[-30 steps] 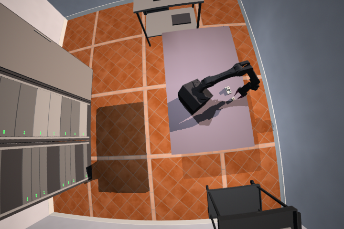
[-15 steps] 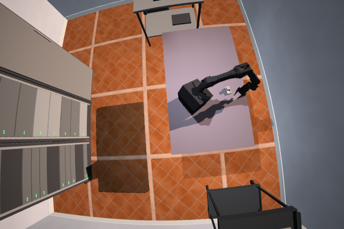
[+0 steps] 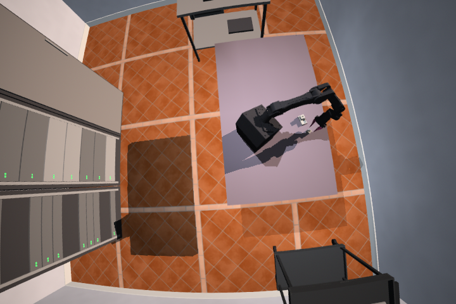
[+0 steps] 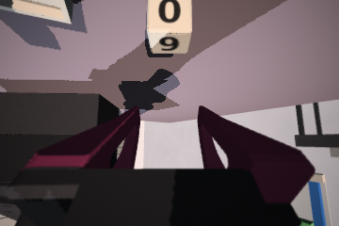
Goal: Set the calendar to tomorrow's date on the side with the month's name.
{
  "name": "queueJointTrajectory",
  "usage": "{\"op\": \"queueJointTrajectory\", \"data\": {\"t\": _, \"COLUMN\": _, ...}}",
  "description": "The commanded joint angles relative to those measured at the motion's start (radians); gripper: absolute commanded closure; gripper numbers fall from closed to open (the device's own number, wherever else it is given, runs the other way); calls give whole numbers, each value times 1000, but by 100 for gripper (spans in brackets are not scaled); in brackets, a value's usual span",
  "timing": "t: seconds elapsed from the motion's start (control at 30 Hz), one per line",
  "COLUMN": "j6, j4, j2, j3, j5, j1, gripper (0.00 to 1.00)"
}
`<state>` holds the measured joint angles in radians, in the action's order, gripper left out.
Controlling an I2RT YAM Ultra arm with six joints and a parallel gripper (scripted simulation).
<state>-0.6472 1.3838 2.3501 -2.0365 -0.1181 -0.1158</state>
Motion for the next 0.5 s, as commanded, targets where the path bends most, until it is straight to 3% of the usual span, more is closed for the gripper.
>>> {"op": "queueJointTrajectory", "data": {"t": 0.0, "j6": 6, "j4": -9, "j2": 15, "j3": -27, "j5": -11, "j1": -7, "gripper": 53}}
{"op": "queueJointTrajectory", "data": {"t": 0.47, "j6": 18, "j4": -32, "j2": 46, "j3": -38, "j5": -7, "j1": 9, "gripper": 53}}
